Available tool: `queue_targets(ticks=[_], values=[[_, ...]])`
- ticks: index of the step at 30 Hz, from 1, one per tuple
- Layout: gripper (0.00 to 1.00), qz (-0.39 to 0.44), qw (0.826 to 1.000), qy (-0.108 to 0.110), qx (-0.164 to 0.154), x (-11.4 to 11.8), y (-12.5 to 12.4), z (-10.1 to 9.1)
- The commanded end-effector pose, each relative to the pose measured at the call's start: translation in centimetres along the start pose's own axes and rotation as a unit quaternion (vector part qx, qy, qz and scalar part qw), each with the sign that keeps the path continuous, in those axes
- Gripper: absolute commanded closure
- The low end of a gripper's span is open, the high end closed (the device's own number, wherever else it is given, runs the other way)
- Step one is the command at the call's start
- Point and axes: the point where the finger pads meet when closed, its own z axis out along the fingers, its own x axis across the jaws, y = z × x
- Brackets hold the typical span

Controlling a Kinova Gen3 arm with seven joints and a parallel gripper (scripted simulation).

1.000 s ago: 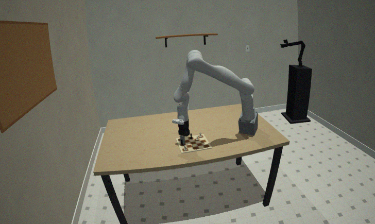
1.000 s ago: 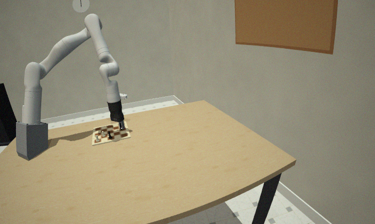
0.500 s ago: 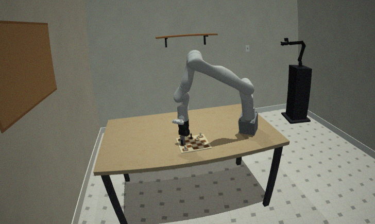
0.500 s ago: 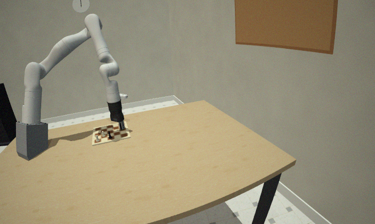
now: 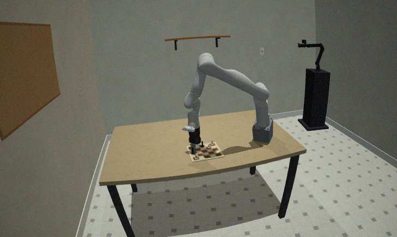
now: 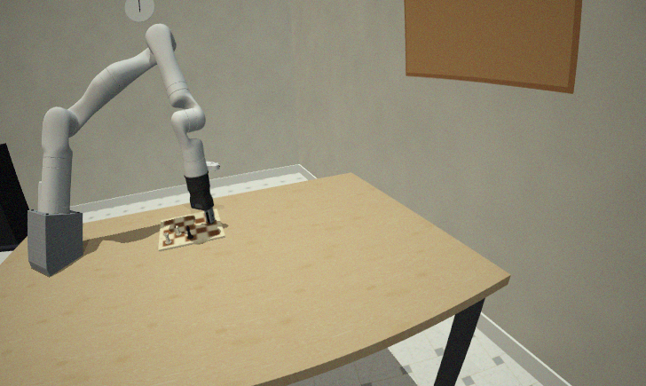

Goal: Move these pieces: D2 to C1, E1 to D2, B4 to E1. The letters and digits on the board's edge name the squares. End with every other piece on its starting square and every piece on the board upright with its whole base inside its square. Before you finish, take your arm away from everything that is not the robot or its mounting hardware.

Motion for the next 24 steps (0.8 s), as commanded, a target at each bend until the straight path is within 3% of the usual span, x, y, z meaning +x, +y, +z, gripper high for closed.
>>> queue_targets(ticks=[1,8,9,11,12,16,17,19,20,22,23,24], values=[[1.00,0.000,1.000,0.001,0.000,0.07,-0.03,-0.08],[1.00,0.000,1.000,0.001,0.000,0.07,-0.03,-0.08],[0.86,0.000,1.000,0.001,0.000,0.07,-0.03,-0.08],[0.86,0.000,1.000,0.001,0.000,0.07,-0.03,-0.08],[0.73,0.000,1.000,0.001,0.000,0.07,-0.03,-0.08],[0.73,0.000,1.000,0.001,0.000,0.07,-0.03,-0.08],[0.59,0.000,1.000,0.001,0.000,0.07,-0.03,-0.08],[0.59,0.000,1.000,0.001,0.000,0.07,-0.03,-0.08],[0.46,0.000,1.000,0.001,0.000,0.07,-0.03,-0.08],[0.46,0.000,1.000,0.001,0.000,0.07,-0.03,-0.08],[0.32,0.000,1.000,0.001,0.000,0.07,-0.03,-0.08],[0.32,0.000,1.000,0.001,0.000,0.07,-0.03,-0.08]])
